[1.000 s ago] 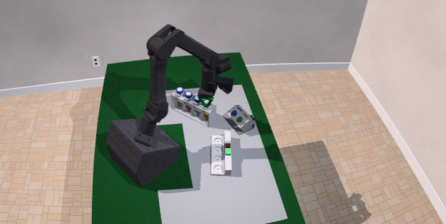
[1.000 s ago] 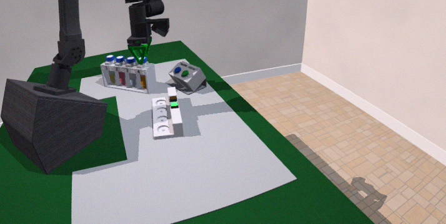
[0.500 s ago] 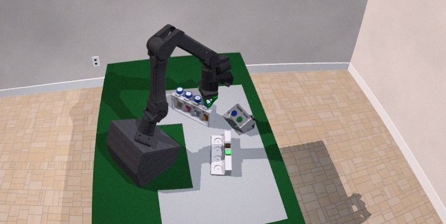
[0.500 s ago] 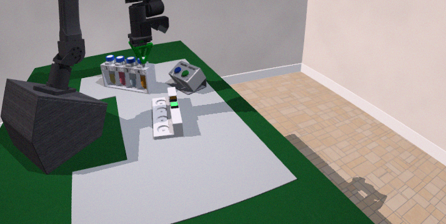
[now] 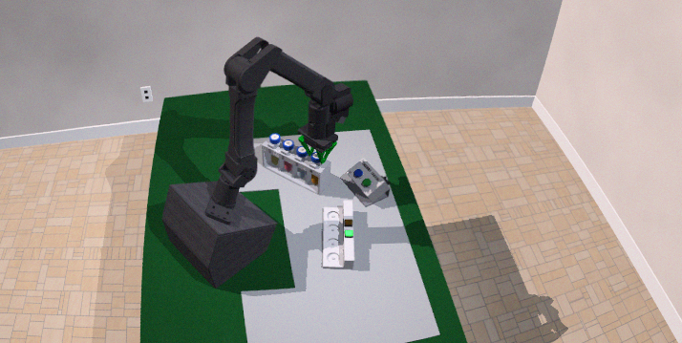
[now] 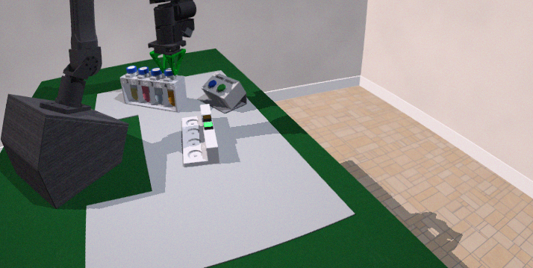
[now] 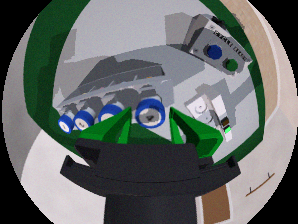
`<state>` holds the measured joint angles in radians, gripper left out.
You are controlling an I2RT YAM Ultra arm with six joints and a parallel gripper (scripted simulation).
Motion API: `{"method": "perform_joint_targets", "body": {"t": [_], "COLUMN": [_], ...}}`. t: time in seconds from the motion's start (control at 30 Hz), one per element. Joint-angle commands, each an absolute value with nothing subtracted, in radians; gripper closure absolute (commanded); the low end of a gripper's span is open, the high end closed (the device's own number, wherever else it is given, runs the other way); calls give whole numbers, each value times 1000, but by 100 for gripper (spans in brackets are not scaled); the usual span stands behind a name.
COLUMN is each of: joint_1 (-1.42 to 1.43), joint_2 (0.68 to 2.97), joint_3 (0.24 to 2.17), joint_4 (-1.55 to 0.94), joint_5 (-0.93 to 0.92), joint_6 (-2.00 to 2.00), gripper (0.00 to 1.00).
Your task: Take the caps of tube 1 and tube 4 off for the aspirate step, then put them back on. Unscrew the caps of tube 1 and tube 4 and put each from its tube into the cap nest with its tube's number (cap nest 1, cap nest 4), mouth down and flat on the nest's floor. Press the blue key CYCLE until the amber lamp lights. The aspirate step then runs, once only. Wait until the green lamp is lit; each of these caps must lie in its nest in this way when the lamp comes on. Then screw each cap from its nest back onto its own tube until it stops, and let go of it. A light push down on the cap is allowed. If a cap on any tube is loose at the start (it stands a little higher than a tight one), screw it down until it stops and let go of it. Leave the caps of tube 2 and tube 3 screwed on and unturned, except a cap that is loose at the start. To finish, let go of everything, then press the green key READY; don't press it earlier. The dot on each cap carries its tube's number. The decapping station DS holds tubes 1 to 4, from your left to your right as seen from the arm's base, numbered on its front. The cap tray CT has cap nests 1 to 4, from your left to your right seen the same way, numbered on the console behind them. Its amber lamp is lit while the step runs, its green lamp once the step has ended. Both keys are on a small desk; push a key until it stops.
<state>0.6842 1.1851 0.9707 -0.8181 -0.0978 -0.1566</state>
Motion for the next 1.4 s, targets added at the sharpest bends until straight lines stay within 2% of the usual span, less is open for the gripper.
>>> {"method": "perform_joint_targets", "body": {"t": [0.0,0.2,0.23,0.7,1.2,1.37], "joint_1": [683,684,684,684,683,683], "joint_2": [1179,1180,1180,1180,1180,1180], "joint_3": [976,977,977,977,977,977], "joint_4": [-820,-821,-821,-821,-821,-821], "joint_5": [-98,-98,-98,-98,-98,-98], "joint_6": [-336,-343,-343,-343,307,340], "gripper": [51,51,100,100,100,100]}}
